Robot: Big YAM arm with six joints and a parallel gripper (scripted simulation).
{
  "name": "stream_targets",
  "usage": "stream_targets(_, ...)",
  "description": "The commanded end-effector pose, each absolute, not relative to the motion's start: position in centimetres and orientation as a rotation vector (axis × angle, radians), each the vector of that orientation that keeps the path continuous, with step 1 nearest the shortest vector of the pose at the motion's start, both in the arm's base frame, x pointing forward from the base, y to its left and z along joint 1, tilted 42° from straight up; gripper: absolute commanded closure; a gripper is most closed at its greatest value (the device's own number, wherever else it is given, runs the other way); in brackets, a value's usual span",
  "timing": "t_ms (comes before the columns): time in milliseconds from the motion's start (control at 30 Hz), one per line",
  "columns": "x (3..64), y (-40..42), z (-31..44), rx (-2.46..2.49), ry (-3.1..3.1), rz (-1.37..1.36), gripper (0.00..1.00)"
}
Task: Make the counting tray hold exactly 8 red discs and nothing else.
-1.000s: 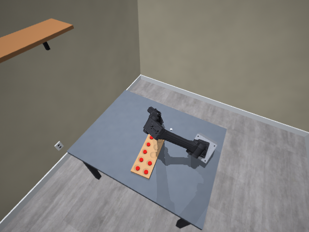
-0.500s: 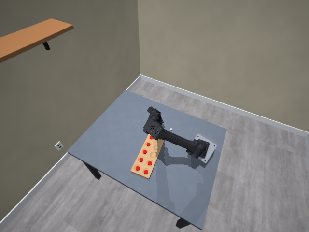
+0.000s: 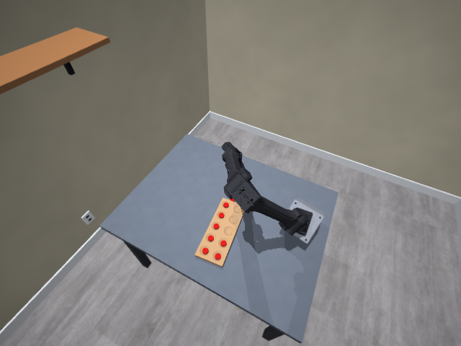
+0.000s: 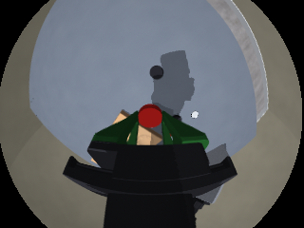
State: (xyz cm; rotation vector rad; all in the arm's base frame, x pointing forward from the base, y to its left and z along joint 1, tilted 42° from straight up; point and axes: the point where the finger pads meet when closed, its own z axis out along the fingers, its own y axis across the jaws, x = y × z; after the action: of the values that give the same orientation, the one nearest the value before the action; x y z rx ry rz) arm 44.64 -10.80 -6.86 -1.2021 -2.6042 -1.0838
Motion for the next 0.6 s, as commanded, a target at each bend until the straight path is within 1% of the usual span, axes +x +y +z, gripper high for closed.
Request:
stream_targets(0,43.3,-8.1,-8.5,-1.095,-2.57,-1.064,1.0)
stream_targets(100,43.4,-7.4,-7.8,-1.117,-2.557,-1.055,1.0)
stream_targets(133,44.0,-7.1,-5.7,-1.117,-2.591,-1.061,1.0)
stream_targets(267,43.6,-2.8,-1.4,-1.117,-2.62,-1.053,1.0)
stream_targets(300,43.6,-2.8,-1.4,-1.118,-2.621,-1.052,1.0)
stream_targets(367,43.1,-1.3,-0.1,-1.119,-2.623,-1.047,1.0)
stream_targets(433,41.7,2.0,2.8,-1.12,-2.623,-1.046,1.0)
stream_targets(500,41.7,2.0,2.8,-1.12,-2.623,-1.046,1.0)
stream_targets(567,39.8,5.2,5.3,-1.12,-2.621,-1.052,1.0)
